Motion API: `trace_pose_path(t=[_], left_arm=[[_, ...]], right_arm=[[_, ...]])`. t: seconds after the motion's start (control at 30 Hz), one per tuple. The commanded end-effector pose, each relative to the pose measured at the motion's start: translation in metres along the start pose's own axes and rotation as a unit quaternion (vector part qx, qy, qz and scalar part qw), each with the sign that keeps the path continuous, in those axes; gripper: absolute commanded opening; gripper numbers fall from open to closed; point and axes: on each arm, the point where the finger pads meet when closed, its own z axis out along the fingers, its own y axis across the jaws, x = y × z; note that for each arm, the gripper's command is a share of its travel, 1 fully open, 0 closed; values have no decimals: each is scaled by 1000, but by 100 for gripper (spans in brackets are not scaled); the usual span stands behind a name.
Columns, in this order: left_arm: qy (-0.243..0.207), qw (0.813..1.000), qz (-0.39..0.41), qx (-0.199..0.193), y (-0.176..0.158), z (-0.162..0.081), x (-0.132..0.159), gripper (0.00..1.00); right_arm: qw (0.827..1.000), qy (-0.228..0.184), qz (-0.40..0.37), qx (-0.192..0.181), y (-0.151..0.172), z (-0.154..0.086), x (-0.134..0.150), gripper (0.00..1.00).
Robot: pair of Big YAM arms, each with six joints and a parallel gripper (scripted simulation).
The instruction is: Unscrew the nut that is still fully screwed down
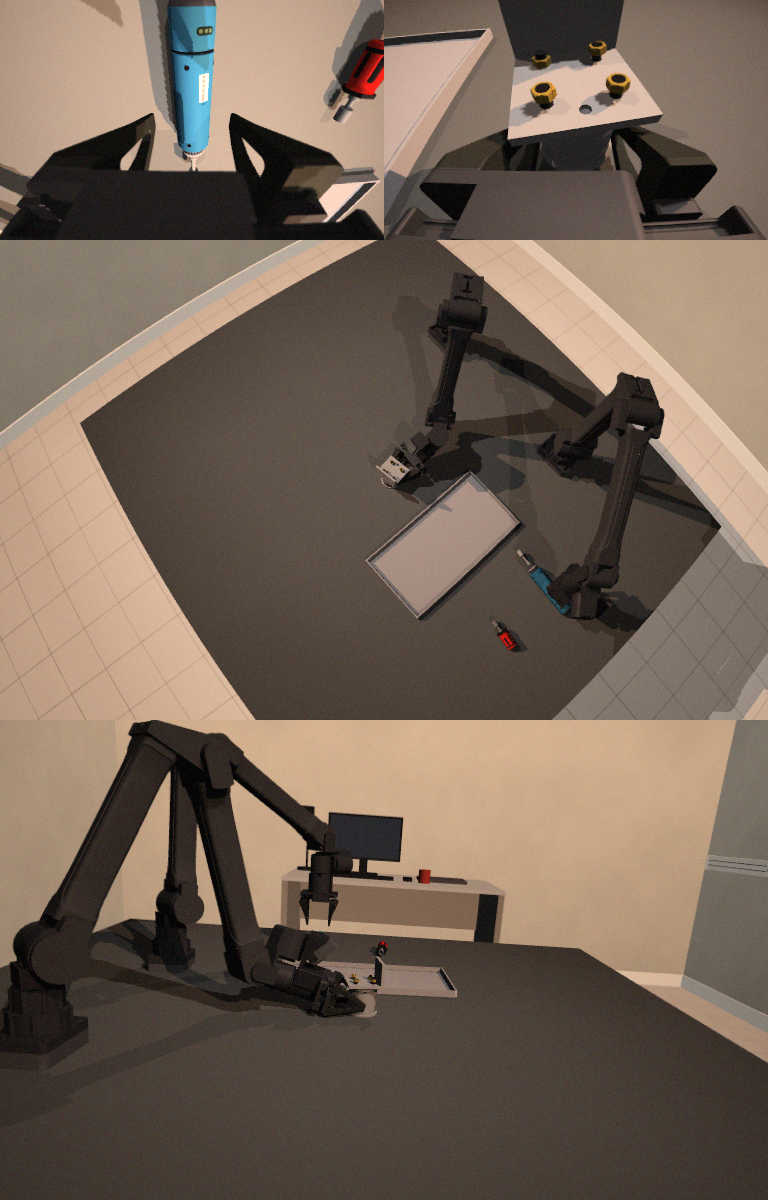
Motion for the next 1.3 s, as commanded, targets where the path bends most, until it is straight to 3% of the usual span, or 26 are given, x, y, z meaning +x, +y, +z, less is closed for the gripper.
trace_pose_path(t=[0.0,0.37,0.47,0.77,0.93,1.0,1.27], left_arm=[[-23,999,2,26,-17,-17,-20,65],[-23,999,2,26,-17,-17,-20,65],[-1,1000,2,3,-1,10,-5,65],[-9,1000,2,11,-9,18,-12,65],[-13,1000,0,15,-11,9,-11,65],[-1,1000,2,3,-1,29,-5,65],[-8,1000,2,10,-4,34,-8,65]], right_arm=[[1000,-9,9,-2,4,3,-10,59],[1000,-9,9,-2,4,3,-10,59],[1000,-9,9,-2,4,3,-10,59],[1000,-9,9,-2,4,3,-10,59],[1000,-9,9,-2,4,3,-10,59],[1000,-9,9,-2,4,3,-10,59],[1000,-9,9,-2,4,3,-10,59]])
